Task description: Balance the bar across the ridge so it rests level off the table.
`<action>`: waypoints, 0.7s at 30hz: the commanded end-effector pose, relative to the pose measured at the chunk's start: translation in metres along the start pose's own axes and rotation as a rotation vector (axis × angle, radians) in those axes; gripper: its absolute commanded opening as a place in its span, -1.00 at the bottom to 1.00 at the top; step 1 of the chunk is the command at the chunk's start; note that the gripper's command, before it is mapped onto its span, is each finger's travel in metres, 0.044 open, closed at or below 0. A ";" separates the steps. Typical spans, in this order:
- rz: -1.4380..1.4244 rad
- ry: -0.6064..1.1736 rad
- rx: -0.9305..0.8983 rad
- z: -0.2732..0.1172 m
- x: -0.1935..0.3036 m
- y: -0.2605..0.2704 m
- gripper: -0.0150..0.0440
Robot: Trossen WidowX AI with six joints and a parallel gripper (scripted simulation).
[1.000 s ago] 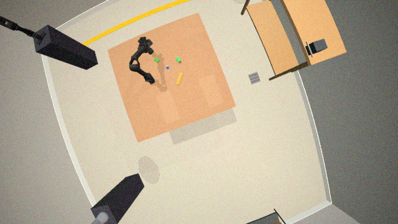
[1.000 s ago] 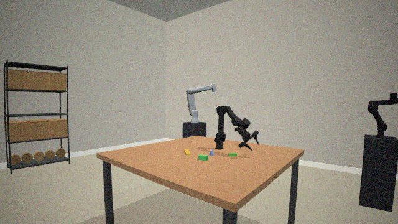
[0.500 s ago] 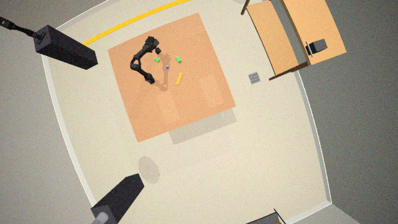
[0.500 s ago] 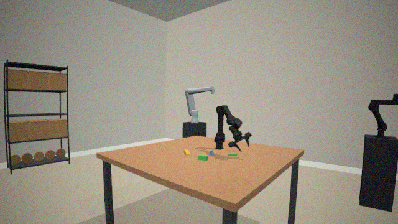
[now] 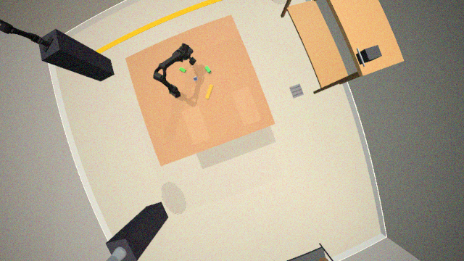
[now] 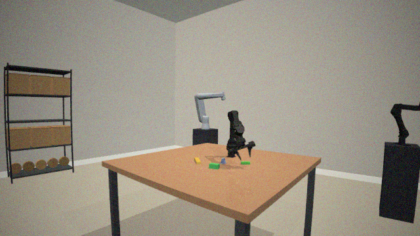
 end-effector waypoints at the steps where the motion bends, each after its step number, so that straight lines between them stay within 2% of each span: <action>1: -0.028 0.005 0.041 -0.005 -0.006 -0.019 0.58; 21: -0.158 0.135 0.214 -0.039 -0.008 -0.127 0.58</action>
Point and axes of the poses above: the point midway between the two fingers, 35 mm back from their tips, its own z axis out along the fingers, its own y axis across the jaws, x = y × z, the point moved 5 cm from there along -z, back along the fingers, and after that the axes turned 13 degrees about -z, right-handed, at the moved point
